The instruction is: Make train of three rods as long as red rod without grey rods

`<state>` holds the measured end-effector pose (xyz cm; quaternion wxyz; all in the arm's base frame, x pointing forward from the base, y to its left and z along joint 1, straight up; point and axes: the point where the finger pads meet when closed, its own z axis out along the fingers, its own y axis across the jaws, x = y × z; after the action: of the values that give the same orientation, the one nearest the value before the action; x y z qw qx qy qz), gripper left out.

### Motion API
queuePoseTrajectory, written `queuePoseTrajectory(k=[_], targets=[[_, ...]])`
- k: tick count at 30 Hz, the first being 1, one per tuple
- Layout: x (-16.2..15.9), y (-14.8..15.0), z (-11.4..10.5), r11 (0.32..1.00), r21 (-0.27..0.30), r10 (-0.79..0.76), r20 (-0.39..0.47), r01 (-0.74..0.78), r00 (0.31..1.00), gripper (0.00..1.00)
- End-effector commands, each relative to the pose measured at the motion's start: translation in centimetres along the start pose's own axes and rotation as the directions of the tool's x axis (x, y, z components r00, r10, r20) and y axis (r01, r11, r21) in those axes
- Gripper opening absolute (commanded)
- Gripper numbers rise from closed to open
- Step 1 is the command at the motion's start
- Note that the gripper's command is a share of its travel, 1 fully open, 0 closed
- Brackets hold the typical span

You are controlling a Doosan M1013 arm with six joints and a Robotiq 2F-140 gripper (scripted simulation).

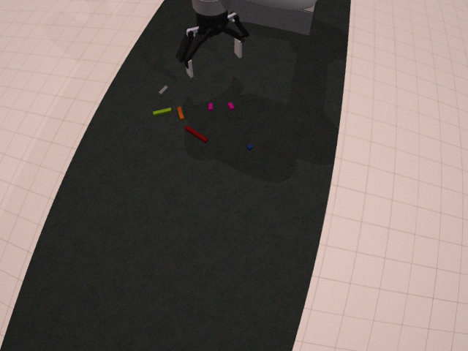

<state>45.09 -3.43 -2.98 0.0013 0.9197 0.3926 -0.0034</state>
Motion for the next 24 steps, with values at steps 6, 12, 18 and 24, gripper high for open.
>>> queuePoseTrajectory(k=[6, 12, 18, 24], targets=[[0.00, 0.00, -0.01, 1.000, 0.000, 0.000, 0.000, 0.000, 1.000, 1.00], [0.00, 0.00, -0.01, 1.000, 0.000, 0.000, 0.000, 0.000, 1.000, 1.00], [0.01, 0.00, -0.01, 1.000, 0.000, 0.001, 0.000, -0.001, 1.000, 1.00], [0.16, 0.40, -0.02, 0.997, 0.000, 0.074, 0.000, -0.074, 0.997, 1.00]])
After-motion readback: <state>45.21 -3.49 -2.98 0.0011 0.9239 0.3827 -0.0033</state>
